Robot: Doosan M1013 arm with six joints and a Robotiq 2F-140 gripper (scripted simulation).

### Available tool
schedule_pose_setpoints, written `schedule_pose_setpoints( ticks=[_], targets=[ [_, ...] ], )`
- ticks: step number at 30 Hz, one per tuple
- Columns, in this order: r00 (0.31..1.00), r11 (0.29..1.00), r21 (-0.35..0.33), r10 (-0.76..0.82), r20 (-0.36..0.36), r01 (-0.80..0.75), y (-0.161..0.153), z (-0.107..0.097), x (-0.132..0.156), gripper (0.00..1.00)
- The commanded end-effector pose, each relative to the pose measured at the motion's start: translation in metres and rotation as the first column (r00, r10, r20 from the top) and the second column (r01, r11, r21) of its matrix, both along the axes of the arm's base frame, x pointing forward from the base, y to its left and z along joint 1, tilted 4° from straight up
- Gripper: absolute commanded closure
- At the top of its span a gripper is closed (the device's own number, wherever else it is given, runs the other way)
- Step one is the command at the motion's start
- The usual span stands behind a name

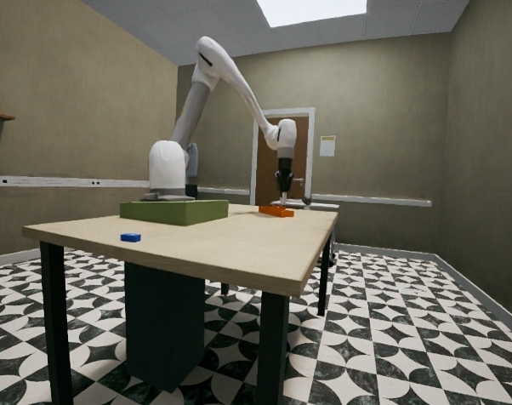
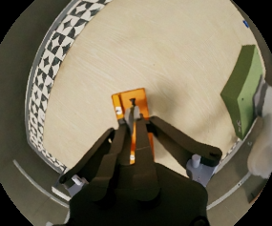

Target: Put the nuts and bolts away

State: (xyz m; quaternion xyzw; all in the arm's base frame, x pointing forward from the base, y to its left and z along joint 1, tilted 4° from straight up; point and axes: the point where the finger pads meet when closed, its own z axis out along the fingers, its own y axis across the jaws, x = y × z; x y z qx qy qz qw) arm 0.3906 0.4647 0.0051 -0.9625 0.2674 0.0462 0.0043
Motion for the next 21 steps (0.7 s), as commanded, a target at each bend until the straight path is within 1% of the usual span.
schedule_pose_setpoints(
  ticks=[1,16,21],
  targets=[
    [0.996,0.996,-0.026,-0.085,0.011,0.085,0.0004,0.0007,0.0002,0.85],
    [0.996,0.996,-0.026,-0.085,0.011,0.085,0.001,0.0007,-0.0001,0.85],
    [0.996,0.996,-0.027,-0.085,0.011,0.085,0.0011,-0.0092,-0.0008,0.85]
  ],
)
